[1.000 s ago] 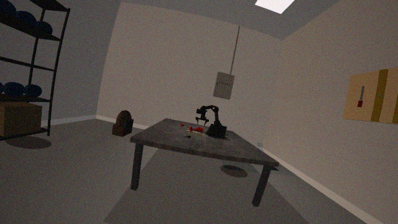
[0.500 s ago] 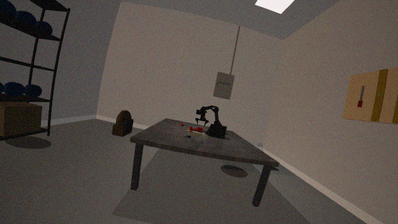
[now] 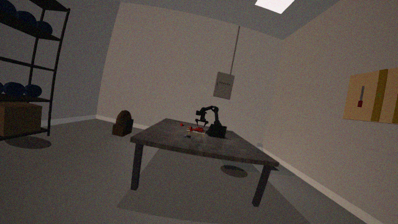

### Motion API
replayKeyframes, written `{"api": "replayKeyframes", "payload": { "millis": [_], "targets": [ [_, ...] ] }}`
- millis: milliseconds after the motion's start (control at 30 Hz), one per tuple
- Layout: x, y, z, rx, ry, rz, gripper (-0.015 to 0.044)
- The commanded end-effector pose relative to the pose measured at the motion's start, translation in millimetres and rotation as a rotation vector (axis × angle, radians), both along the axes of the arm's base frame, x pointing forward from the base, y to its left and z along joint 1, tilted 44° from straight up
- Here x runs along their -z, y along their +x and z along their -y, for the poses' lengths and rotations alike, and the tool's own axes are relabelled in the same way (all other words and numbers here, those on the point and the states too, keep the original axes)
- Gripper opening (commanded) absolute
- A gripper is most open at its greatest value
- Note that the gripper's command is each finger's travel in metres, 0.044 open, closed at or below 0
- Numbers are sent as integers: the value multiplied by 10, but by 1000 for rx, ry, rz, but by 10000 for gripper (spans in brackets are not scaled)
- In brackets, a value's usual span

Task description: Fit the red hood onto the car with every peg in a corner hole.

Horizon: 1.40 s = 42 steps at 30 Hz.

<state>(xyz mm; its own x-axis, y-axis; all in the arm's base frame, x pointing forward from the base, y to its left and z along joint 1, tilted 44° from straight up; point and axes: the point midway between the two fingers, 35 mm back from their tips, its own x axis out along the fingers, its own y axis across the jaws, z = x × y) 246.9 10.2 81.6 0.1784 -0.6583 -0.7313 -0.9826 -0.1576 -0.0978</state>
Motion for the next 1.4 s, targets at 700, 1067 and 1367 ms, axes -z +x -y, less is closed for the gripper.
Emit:
{"api": "replayKeyframes", "payload": {
  "millis": [700, 1067, 1367],
  "targets": [
    [101, 15, 120, -1, -9, -3, 440],
    [140, 26, 157, -1, -9, -3, 440],
    [172, 33, 187, -1, -10, -2, 440]
  ]
}}
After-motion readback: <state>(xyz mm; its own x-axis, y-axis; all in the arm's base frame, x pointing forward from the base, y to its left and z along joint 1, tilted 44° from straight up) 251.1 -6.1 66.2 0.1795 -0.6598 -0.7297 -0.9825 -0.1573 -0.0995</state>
